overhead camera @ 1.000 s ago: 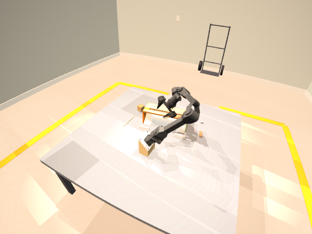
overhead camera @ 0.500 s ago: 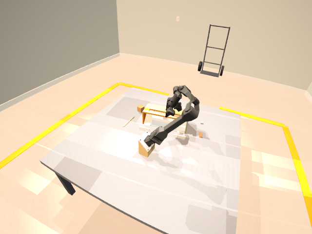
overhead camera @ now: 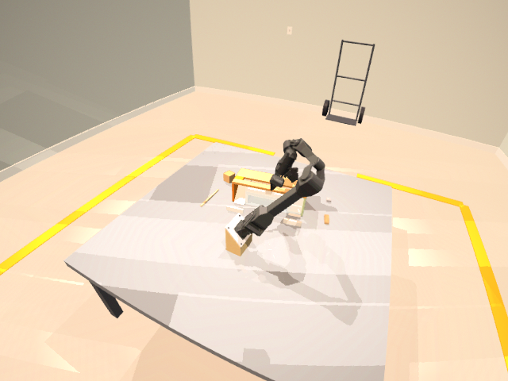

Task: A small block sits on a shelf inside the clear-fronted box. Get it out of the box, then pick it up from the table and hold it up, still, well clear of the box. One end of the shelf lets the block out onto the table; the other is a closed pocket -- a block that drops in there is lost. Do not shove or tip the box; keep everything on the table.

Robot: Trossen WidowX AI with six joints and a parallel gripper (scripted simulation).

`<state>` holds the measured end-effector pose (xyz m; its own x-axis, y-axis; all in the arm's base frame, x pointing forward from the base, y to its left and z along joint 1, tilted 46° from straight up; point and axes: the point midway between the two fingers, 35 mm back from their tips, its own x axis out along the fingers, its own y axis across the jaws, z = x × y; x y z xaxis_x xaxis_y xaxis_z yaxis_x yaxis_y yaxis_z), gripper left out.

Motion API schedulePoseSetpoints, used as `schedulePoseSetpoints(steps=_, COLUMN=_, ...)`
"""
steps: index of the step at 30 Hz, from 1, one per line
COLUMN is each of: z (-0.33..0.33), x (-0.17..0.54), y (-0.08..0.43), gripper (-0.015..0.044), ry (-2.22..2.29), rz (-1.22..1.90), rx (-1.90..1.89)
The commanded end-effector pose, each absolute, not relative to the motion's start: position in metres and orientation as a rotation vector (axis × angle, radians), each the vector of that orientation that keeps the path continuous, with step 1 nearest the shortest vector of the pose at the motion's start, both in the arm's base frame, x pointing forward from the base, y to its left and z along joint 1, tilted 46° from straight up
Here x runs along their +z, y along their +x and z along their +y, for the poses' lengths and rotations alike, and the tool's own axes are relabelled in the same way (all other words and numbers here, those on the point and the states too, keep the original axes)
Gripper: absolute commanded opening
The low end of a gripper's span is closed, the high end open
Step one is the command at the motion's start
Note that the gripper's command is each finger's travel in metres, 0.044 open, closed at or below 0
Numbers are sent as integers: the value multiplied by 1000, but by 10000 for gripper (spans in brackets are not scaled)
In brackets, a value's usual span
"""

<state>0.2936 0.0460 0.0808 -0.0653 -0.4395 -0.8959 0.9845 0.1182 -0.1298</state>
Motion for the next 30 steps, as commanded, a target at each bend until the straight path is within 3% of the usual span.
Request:
schedulePoseSetpoints(steps=1, z=40, x=77, y=294, gripper=400, ry=720, rz=1002, rx=-1358)
schedulePoseSetpoints(steps=30, z=3, x=47, y=295, gripper=400, ry=720, rz=1001, rx=-1358)
